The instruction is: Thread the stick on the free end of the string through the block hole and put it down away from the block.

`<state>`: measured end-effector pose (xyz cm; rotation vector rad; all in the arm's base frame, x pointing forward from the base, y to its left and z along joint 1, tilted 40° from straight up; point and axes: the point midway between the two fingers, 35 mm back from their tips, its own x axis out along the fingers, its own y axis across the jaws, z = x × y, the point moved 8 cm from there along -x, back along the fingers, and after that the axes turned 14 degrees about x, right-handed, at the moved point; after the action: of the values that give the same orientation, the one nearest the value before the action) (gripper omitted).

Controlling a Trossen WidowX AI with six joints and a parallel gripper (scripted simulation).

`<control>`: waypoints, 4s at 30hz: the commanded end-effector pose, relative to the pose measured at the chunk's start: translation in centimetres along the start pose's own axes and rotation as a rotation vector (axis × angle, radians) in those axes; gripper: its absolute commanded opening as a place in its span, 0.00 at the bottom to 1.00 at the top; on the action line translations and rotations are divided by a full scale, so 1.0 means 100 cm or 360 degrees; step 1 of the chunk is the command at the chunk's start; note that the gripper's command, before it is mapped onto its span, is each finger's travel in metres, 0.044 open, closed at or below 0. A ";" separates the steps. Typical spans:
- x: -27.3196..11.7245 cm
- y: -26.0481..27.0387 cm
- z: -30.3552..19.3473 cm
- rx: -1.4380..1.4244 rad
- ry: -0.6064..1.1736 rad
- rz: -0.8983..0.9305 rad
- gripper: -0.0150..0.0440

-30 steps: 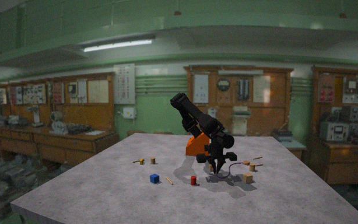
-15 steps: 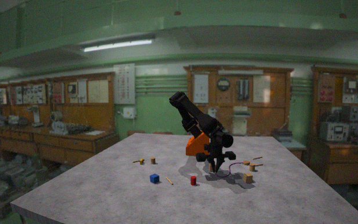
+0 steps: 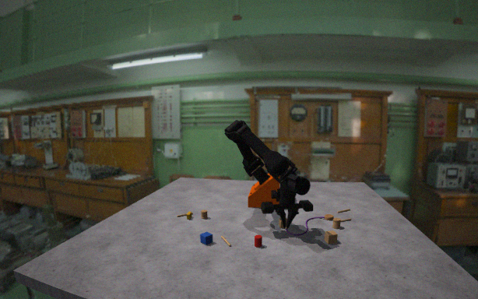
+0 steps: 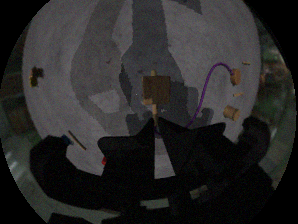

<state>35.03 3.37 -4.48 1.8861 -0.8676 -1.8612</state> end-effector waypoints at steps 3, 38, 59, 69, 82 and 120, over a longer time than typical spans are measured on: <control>-0.002 0.002 0.008 0.0011 0.0008 -0.0011 0.25; -0.078 0.002 0.019 0.0523 0.0017 -0.0013 0.46; -0.078 0.010 0.050 0.3376 -0.0021 0.0014 0.46; -0.077 0.013 0.061 0.4295 -0.0020 0.0039 0.46; -0.077 0.015 0.068 0.5058 -0.0009 0.0063 0.46; -0.040 0.014 0.067 0.5058 -0.0011 0.0061 0.46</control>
<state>28.58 6.34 -0.53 -0.3469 1.4895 -0.7218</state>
